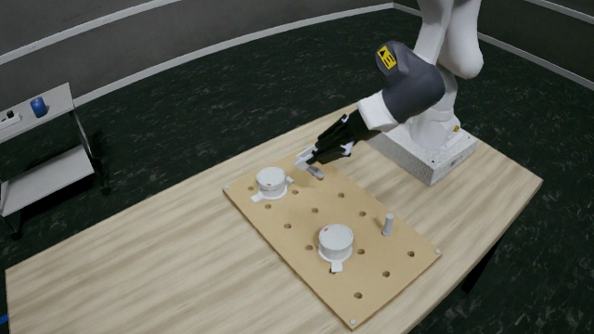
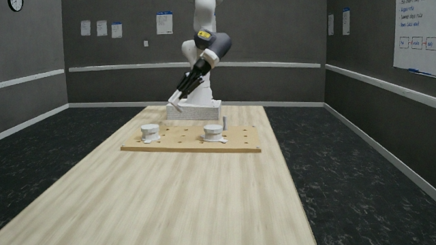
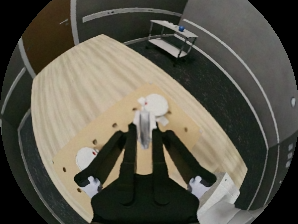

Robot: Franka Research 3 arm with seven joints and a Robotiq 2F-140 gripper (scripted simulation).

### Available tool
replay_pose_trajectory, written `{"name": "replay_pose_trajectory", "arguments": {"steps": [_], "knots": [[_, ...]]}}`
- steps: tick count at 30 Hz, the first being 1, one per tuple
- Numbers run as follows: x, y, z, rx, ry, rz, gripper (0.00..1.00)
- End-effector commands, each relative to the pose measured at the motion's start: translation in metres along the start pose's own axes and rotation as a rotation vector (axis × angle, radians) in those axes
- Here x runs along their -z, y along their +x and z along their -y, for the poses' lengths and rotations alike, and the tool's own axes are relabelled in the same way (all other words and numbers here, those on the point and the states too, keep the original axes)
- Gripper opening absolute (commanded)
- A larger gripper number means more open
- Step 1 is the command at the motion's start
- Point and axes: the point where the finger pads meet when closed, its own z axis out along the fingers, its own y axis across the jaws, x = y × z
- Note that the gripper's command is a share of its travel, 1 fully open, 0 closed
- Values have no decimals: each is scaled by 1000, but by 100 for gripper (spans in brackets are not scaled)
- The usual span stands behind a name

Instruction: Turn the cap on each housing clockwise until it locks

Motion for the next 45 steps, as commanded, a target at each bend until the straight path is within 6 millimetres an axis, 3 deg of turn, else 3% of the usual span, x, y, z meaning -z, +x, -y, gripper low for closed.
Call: {"name": "replay_pose_trajectory", "arguments": {"steps": [1,10,25,37,45], "knots": [[-2,9,-7,-200,-13,-135,10],[-4,8,-8,-199,-22,-161,10],[-4,9,-8,-197,-50,-438,10],[-4,10,-7,-200,-50,-483,10],[-7,10,-9,-200,-81,-653,10]]}}
